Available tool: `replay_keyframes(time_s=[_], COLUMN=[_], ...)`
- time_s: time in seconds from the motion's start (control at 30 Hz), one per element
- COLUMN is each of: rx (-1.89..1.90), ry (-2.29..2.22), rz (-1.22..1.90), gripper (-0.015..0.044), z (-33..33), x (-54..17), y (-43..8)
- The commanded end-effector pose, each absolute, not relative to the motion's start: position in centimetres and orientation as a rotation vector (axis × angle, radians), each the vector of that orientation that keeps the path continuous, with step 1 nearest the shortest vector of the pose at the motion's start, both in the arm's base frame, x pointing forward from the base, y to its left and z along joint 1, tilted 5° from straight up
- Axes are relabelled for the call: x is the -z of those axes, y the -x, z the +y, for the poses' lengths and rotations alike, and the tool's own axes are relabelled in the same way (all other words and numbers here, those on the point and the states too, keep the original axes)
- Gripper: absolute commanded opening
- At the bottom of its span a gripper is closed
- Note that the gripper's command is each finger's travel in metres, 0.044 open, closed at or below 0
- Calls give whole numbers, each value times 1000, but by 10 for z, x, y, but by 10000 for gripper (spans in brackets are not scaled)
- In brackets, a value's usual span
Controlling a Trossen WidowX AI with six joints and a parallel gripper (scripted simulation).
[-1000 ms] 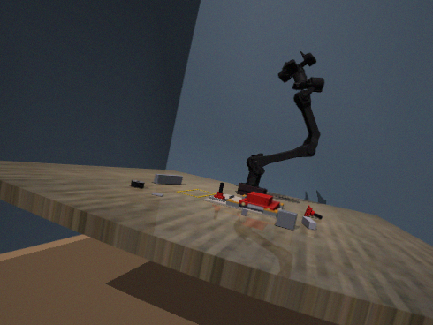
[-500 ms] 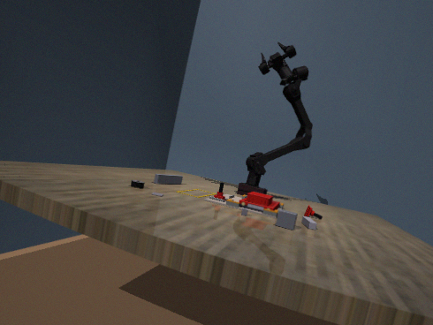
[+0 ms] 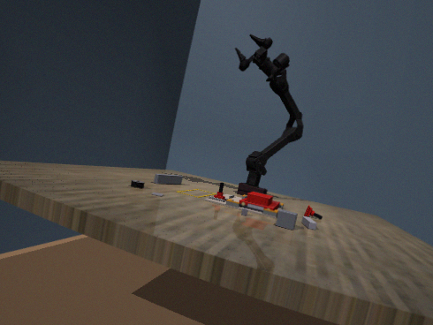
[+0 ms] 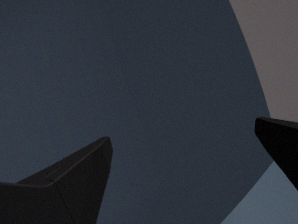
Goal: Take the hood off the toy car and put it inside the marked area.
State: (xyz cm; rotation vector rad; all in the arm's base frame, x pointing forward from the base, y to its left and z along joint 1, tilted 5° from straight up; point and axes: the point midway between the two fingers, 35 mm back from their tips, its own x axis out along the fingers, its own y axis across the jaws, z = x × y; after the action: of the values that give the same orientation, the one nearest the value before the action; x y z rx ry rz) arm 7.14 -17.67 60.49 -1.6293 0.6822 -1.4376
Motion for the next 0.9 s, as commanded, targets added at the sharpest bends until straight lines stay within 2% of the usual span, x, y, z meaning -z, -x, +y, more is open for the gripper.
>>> replay_keyframes(time_s=[0.0,0.4,0.87], rx=[1315,935,550], ry=[1599,1372,1031], rz=[649,547,556], gripper=[440,440,440], z=[-192,-217,-197], x=[-589,-526,-430], y=[-101,-201,-301])
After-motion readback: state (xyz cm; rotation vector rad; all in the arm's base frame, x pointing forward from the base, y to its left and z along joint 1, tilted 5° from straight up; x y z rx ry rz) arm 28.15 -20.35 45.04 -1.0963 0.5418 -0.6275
